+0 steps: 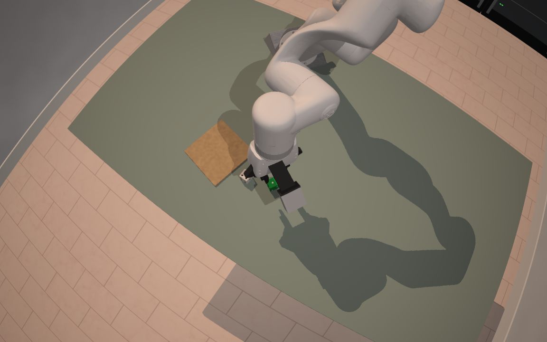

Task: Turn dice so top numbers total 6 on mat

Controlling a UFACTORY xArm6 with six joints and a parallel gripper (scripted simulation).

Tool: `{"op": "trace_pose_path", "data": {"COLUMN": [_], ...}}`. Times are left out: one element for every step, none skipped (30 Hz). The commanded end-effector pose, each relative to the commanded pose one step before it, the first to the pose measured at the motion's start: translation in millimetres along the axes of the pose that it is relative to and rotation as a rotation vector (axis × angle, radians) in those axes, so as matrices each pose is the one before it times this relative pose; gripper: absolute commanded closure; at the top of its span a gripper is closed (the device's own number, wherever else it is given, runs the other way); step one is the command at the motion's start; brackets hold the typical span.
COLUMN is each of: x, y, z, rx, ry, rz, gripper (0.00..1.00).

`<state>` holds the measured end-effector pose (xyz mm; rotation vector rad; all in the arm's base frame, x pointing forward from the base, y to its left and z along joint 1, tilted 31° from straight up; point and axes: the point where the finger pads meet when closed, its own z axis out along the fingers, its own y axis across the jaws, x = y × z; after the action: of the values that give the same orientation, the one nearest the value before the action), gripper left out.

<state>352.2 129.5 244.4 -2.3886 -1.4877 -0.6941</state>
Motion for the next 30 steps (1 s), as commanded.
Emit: {"op": "trace_pose_path", "data": {"x": [0.96,0.0,0.0,0.0,0.0,0.0,0.0,0.0,0.0,0.0,0.0,0.0,0.0,0.0,0.0,0.0,0.0,0.0,0.0,0.0,0.0,0.0,0.0,0.0,-0.01,0.0,0.0,0.0,0.0,-0.01], "y": [0.74,0.0,0.0,0.0,0.0,0.0,0.0,0.0,0.0,0.0,0.0,0.0,0.0,0.0,0.0,0.0,0.0,0.0,0.0,0.0,0.0,0.0,0.0,0.0,0.0,0.01,0.01,0.01,0.0,0.0], "z": [-1.03,0.0,0.0,0.0,0.0,0.0,0.0,0.0,0.0,0.0,0.02,0.04,0.08,0.13,0.18,0.24,0.31,0.38,0.46,0.54,0.62,0.0,0.0,0.7,0.79,0.87,0.95,1.02,1.1,1.17], "rx": [-0.00264,0.0,0.0,0.0,0.0,0.0,0.0,0.0,0.0,0.0,0.0,0.0,0.0,0.0,0.00001,0.00001,0.00001,0.00001,0.00001,0.00002,0.00002,0.0,0.0,0.00002,0.00001,0.00001,0.00001,0.0,0.0,-0.00001], "ry": [0.00191,0.0,0.0,0.0,0.0,0.0,0.0,0.0,0.0,0.0,0.0,0.0,0.0,0.00001,0.00001,0.00001,0.00001,0.00002,0.00002,0.00002,0.00002,0.0,0.0,0.00001,0.00001,0.00001,0.00001,0.0,-0.00001,-0.00002], "rz": [-0.00092,0.0,0.0,0.0,0.0,0.0,0.0,0.0,0.0,0.0,0.0,0.0,0.0,0.0,0.0,-0.00001,-0.00001,-0.00001,-0.00001,-0.00001,-0.00001,0.0,0.0,-0.00001,-0.00001,-0.00001,0.0,0.0,0.0,0.0], "gripper": [0.58,0.58,0.58,0.58,0.58,0.58,0.58,0.58,0.58,0.58,0.58,0.58,0.58,0.58,0.58,0.58,0.58,0.58,0.58,0.58,0.58,0.58,0.58,0.58,0.58,0.58,0.58,0.58,0.58,0.58]}}
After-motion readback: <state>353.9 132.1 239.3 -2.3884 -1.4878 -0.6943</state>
